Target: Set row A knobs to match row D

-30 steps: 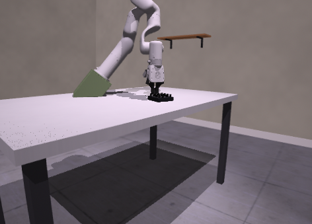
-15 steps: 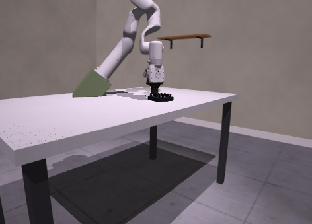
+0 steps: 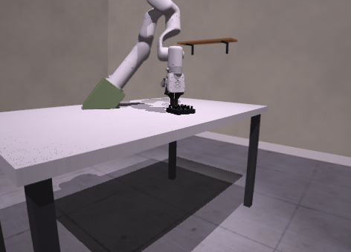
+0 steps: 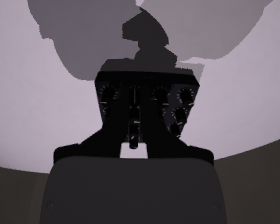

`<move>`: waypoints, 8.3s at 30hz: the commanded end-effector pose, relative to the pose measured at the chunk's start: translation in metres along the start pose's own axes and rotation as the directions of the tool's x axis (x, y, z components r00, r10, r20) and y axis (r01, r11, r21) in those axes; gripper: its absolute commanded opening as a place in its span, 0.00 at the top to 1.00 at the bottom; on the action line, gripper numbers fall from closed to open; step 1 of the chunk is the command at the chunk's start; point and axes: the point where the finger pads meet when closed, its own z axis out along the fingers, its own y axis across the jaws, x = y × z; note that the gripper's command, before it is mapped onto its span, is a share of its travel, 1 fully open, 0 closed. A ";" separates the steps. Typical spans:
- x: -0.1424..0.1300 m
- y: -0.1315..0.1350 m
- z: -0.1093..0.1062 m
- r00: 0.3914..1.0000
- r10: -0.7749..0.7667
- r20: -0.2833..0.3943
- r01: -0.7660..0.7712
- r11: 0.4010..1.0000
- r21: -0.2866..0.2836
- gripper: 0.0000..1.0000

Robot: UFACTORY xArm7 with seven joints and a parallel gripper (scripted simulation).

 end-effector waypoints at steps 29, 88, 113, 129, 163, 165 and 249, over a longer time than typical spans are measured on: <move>-0.001 0.000 -0.001 0.993 0.120 0.002 -0.120 0.993 -0.001 0.92; -0.001 0.000 -0.001 0.273 0.962 0.000 -0.962 0.273 -0.003 0.92; -0.001 0.000 -0.001 0.013 1.000 -0.001 -1.000 0.013 -0.002 0.92; -0.001 0.000 -0.001 0.000 1.000 -0.001 -1.000 0.000 -0.002 0.92; -0.001 0.000 -0.004 0.000 1.000 -0.001 -1.000 0.000 -0.002 0.81; -0.001 0.000 -0.007 0.000 1.000 -0.001 -1.000 0.000 -0.003 0.81; -0.001 0.000 -0.151 0.000 1.000 -0.001 -1.000 0.000 -0.003 0.00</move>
